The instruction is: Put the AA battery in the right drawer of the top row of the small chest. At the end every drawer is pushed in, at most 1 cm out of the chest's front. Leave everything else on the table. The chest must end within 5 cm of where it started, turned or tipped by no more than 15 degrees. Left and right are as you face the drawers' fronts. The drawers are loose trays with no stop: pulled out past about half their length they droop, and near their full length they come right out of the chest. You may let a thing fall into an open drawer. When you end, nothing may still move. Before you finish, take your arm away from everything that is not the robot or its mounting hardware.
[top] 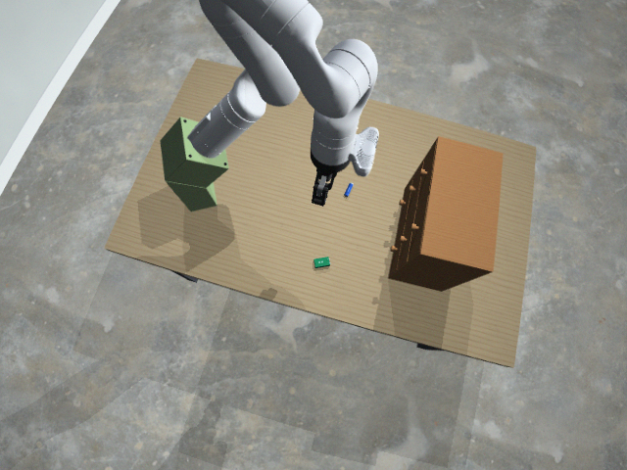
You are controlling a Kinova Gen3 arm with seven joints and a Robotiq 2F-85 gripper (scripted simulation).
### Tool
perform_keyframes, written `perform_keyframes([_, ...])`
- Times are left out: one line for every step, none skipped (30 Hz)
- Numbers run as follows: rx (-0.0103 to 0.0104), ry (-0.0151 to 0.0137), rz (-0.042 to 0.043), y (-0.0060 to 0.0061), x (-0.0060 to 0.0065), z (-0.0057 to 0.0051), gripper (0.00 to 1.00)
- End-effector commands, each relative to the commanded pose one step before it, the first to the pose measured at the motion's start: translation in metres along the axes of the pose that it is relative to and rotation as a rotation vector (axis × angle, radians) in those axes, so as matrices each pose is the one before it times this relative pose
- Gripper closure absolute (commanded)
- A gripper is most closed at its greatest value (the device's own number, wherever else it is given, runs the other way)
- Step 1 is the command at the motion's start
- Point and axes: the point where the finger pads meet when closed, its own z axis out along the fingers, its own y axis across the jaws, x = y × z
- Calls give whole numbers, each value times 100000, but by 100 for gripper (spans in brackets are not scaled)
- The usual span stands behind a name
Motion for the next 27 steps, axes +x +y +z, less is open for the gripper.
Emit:
perform_keyframes([722,-1422,4455,-251,-278,22,0])
perform_keyframes([153,-293,1407,-59,-37,2,0])
perform_keyframes([168,-328,1586,-66,-42,3,0])
perform_keyframes([0,0,0,0,0,0,0])
perform_keyframes([0,0,0,0,0,0,0])
perform_keyframes([181,-367,1768,-73,-48,4,0])
perform_keyframes([194,-410,1953,-81,-56,7,0])
perform_keyframes([206,-468,2136,-91,-71,13,0])
perform_keyframes([215,-514,2328,-98,-81,17,0])
perform_keyframes([220,-548,2526,-104,-87,18,0])
perform_keyframes([223,-580,2727,-108,-92,18,0])
perform_keyframes([224,-610,2928,-112,-97,18,0])
perform_keyframes([222,-645,3128,-116,-105,21,0])
perform_keyframes([217,-674,3328,-119,-112,22,0])
perform_keyframes([210,-697,3529,-121,-117,23,0])
perform_keyframes([201,-717,3728,-123,-121,23,0])
perform_keyframes([190,-732,3924,-124,-125,24,0])
perform_keyframes([176,-743,4118,-124,-128,24,0])
perform_keyframes([162,-750,4308,-123,-130,25,0])
perform_keyframes([146,-751,4493,-122,-132,25,0])
perform_keyframes([0,0,0,0,0,0,0])
perform_keyframes([0,0,0,0,0,0,0])
perform_keyframes([119,-795,4660,-121,-154,39,0])
perform_keyframes([127,-692,4862,-121,-110,11,0])
perform_keyframes([98,-724,5017,-118,-130,25,0])
perform_keyframes([83,-705,5178,-116,-128,24,0])
perform_keyframes([71,-681,5331,-114,-124,24,0])
